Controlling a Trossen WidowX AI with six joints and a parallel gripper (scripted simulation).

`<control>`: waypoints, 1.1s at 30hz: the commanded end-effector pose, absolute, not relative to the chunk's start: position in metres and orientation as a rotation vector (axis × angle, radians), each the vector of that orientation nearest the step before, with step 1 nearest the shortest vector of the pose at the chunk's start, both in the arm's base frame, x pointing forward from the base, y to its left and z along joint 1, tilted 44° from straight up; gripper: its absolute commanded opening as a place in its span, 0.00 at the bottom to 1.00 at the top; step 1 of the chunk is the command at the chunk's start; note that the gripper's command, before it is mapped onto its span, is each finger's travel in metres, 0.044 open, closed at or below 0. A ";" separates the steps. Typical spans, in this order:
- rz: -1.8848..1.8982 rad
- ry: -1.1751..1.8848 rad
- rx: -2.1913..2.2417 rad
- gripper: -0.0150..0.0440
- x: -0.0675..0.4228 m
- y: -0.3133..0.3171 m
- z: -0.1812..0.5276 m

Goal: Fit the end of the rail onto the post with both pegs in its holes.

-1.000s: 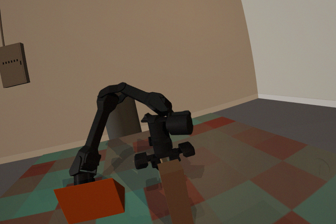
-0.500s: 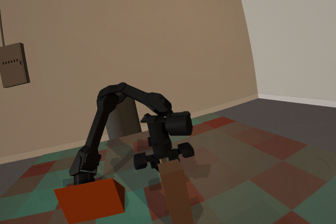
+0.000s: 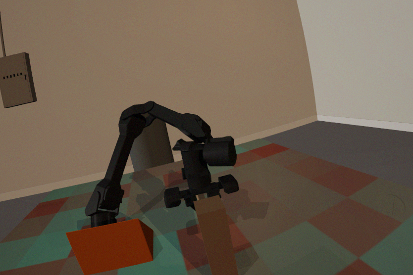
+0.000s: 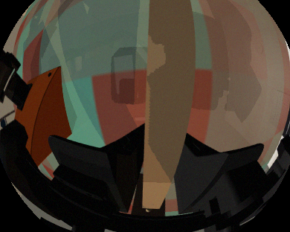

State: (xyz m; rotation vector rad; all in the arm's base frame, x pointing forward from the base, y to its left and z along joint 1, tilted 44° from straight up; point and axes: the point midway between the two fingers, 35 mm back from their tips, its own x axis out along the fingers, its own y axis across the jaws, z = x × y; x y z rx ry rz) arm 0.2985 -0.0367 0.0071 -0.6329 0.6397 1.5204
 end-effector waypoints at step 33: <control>1.512 0.638 -0.640 0.25 0.299 -0.039 0.007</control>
